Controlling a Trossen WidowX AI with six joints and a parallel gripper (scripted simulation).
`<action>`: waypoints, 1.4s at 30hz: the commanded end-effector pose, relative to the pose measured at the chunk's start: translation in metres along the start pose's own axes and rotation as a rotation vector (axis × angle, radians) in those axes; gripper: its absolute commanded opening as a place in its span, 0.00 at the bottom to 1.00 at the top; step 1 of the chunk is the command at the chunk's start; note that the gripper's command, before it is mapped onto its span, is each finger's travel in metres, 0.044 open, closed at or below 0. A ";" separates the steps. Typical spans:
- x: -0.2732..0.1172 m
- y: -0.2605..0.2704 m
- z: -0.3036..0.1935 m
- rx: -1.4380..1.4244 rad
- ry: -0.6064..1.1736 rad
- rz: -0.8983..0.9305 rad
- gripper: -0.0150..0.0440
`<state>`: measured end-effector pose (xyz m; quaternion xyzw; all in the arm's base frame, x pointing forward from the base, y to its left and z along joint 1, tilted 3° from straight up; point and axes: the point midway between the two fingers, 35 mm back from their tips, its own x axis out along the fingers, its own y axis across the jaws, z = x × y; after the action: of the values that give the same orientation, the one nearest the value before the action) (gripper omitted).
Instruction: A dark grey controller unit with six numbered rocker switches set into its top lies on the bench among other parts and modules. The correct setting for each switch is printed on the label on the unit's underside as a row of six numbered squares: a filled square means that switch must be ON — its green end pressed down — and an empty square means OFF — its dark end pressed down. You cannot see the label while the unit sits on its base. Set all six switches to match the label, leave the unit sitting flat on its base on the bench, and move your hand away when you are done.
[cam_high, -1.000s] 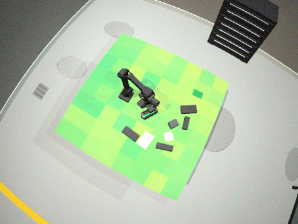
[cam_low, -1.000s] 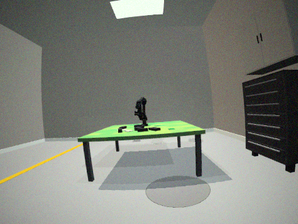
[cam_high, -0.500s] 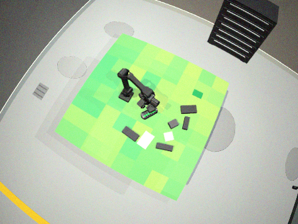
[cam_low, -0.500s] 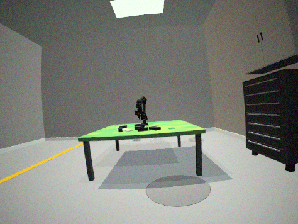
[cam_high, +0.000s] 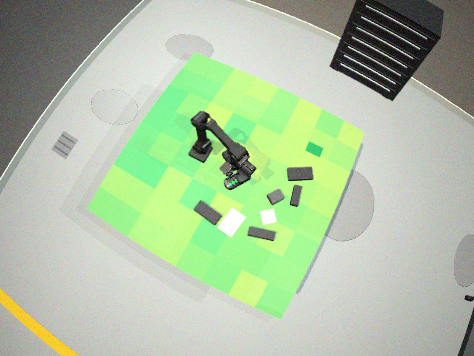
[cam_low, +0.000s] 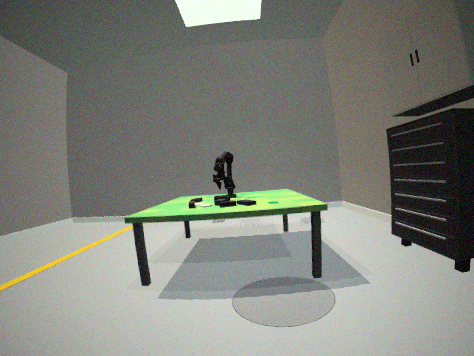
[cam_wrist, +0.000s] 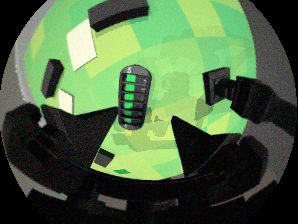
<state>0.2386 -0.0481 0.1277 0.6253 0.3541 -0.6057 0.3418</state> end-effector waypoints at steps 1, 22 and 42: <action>0.005 0.021 0.007 0.000 -0.005 -0.055 0.64; 0.044 0.089 0.044 -0.007 0.014 -0.239 0.25; 0.040 0.005 -0.039 -0.014 -0.048 0.180 0.25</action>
<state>0.2723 -0.0311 0.0914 0.6224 0.3144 -0.6001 0.3919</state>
